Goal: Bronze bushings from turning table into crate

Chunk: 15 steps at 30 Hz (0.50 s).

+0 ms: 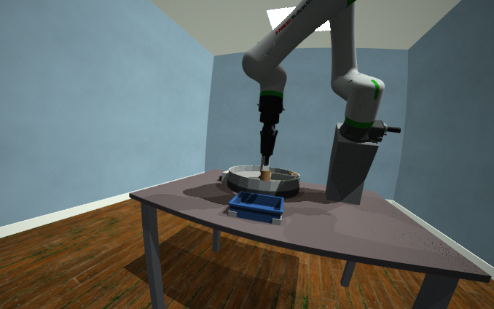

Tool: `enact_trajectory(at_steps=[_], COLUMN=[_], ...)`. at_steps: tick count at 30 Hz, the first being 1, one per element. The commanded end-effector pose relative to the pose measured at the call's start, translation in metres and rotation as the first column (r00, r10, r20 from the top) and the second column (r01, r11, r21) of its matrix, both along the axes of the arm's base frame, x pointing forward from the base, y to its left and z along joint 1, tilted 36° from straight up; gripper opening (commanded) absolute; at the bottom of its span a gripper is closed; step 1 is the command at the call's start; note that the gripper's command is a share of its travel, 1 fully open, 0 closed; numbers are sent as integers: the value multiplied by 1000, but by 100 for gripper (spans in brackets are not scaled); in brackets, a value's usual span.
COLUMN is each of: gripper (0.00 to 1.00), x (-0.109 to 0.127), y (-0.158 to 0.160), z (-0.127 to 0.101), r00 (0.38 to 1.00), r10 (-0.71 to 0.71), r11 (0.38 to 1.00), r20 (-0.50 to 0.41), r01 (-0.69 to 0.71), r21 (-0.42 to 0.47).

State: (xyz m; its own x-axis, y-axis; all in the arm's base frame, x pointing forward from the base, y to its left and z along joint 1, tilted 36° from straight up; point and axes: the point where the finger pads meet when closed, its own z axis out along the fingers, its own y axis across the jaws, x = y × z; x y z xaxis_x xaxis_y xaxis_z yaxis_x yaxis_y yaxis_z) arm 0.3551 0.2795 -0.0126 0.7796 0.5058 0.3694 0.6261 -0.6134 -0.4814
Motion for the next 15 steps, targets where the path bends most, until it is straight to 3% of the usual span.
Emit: enact_trajectory(at_steps=[1,15], gripper=[0,0], x=[3,4], y=[17,31], z=[12,22], r00=[1000,1000], r10=[-3,-3], r11=[1000,1000], r20=[-4,-4], r01=[3,3], r21=[-22,-22])
